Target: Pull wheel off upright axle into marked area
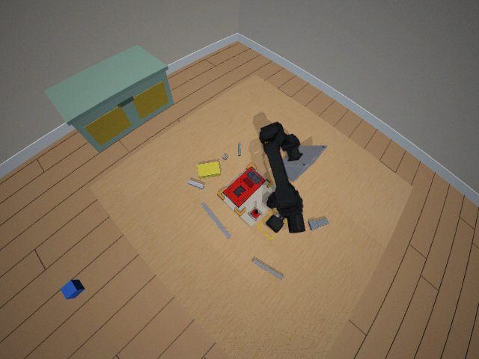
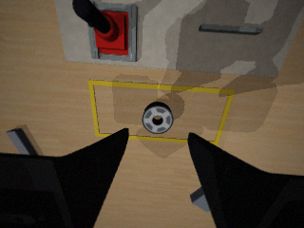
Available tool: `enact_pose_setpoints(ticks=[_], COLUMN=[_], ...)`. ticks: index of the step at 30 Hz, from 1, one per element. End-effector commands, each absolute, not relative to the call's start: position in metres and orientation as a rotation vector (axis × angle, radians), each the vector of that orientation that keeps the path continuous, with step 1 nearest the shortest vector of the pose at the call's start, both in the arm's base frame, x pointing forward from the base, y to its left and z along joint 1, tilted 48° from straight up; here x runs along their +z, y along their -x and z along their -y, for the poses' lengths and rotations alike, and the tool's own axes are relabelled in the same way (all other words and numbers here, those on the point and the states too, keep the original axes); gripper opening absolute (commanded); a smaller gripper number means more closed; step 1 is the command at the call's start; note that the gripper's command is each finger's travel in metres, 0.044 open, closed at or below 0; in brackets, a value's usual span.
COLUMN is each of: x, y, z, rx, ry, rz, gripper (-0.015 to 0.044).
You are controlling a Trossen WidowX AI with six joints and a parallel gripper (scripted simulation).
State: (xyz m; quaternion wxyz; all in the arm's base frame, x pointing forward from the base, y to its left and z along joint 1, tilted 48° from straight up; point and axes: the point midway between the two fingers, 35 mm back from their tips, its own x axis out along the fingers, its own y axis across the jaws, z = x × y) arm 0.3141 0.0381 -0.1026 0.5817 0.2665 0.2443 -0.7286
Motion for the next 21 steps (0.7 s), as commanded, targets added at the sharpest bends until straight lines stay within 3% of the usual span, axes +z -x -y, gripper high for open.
enact_pose_setpoints(ticks=[1,2,8,14,21], x=[-0.09,-0.09,-0.066,-0.032,-0.031], y=[-0.318,-0.318,-0.286,-0.243,-0.242], z=[-0.052,-0.052,-0.064,-0.077,-0.077], rx=[-1.7,-1.7,-1.694,-1.701,-1.702], ry=[-0.632,-0.632,-0.632,-0.629,-0.629], rz=[-0.569,-0.569,-0.574,-0.574,-0.574], gripper=[0.03,0.03,0.044,0.044,0.044])
